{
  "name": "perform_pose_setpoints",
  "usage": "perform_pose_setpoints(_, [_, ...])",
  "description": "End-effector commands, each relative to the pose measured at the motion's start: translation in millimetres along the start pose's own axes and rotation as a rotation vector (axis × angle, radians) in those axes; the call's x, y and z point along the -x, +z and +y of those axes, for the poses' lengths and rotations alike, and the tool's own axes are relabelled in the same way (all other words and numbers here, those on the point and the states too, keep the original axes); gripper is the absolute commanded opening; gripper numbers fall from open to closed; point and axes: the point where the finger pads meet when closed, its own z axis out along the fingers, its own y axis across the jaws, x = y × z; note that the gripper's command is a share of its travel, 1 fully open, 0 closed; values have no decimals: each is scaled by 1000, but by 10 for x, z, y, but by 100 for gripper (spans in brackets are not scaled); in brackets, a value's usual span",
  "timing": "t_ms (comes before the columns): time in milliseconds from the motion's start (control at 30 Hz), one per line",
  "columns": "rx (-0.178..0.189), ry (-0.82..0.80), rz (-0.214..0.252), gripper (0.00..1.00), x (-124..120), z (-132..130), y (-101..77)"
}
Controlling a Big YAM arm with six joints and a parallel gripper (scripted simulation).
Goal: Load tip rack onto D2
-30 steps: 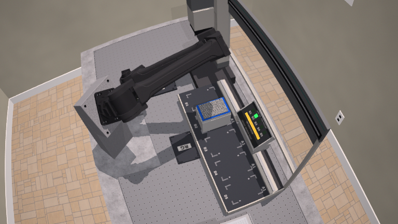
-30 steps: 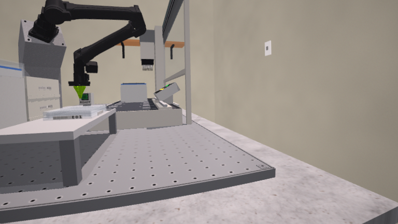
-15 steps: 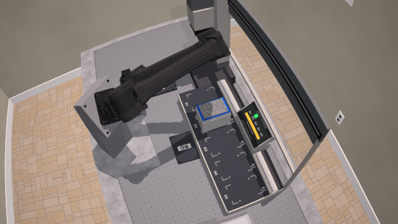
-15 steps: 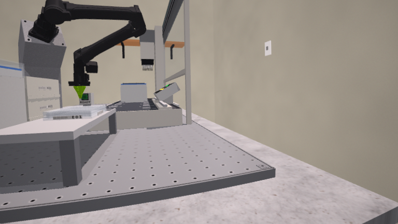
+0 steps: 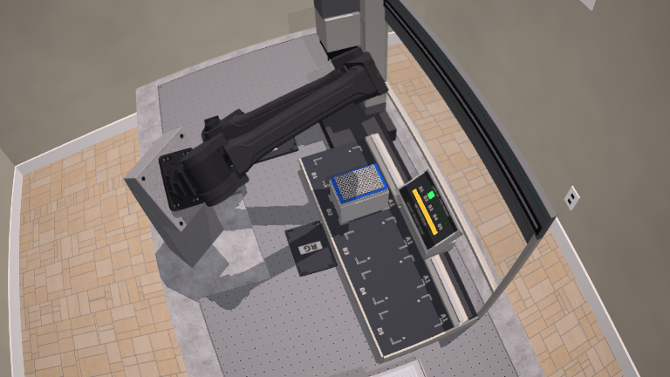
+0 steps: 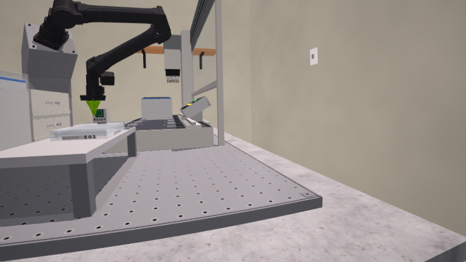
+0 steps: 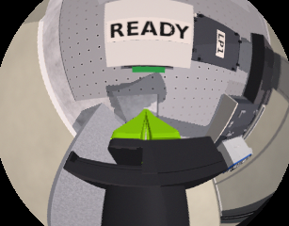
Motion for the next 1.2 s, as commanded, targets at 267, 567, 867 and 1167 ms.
perform_pose_setpoints(267, [1, 15, 1, 0, 117, -34, 14])
perform_pose_setpoints(567, [-10, -10, -10, 0, 311, -1, -21])
perform_pose_setpoints(867, [-2, -8, -3, 0, 401, 26, 0])
perform_pose_setpoints(1167, [-2, -2, -3, 0, 448, 10, 2])
